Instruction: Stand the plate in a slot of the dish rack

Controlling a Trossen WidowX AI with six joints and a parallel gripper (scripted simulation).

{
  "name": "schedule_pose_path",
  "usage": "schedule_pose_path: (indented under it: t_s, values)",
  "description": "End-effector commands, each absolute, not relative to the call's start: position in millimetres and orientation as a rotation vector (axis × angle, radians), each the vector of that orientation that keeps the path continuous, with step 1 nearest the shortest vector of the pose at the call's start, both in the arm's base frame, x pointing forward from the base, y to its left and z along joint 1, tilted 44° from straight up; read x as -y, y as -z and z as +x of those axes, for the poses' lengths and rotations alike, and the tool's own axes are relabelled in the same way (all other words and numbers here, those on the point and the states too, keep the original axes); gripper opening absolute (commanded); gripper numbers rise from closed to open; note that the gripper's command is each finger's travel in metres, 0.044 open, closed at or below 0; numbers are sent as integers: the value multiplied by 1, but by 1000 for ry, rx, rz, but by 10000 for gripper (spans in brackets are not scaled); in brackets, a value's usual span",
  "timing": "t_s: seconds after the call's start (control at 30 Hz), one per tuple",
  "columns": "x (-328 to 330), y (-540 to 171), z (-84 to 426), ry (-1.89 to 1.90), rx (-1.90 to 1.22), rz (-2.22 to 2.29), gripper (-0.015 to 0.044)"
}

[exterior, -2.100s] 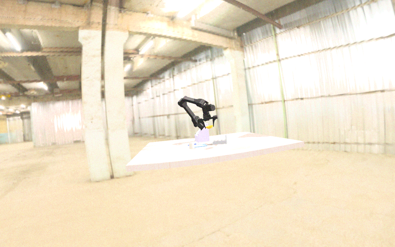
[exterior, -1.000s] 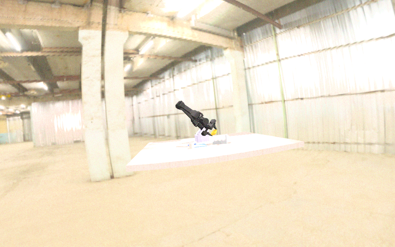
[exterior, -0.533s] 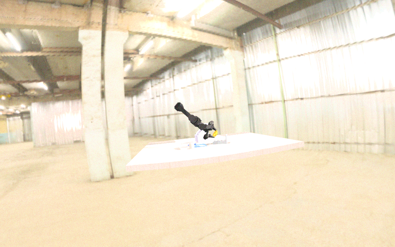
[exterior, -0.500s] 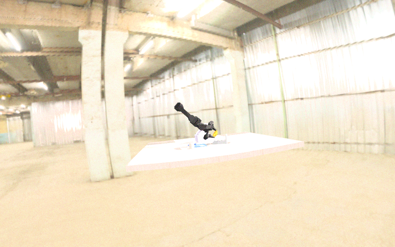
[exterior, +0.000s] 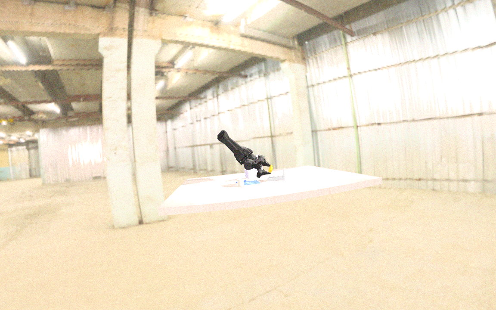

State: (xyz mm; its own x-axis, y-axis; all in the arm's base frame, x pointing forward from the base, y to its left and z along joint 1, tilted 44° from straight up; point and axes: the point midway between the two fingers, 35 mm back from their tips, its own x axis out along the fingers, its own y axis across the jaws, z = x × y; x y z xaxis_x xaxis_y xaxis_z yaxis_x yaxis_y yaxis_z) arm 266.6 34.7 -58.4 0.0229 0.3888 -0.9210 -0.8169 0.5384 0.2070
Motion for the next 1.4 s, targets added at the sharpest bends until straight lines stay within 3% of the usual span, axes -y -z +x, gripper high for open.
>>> schedule_pose_path:
  t_s: [0.0, 0.8, 1.37]
  values:
    - [-32, 60, 266, -1040, -1121, -470, 0]
    - [-5, 47, 276, -1172, -457, -806, 0]
    - [-14, 54, 283, -1168, -447, -819, 0]
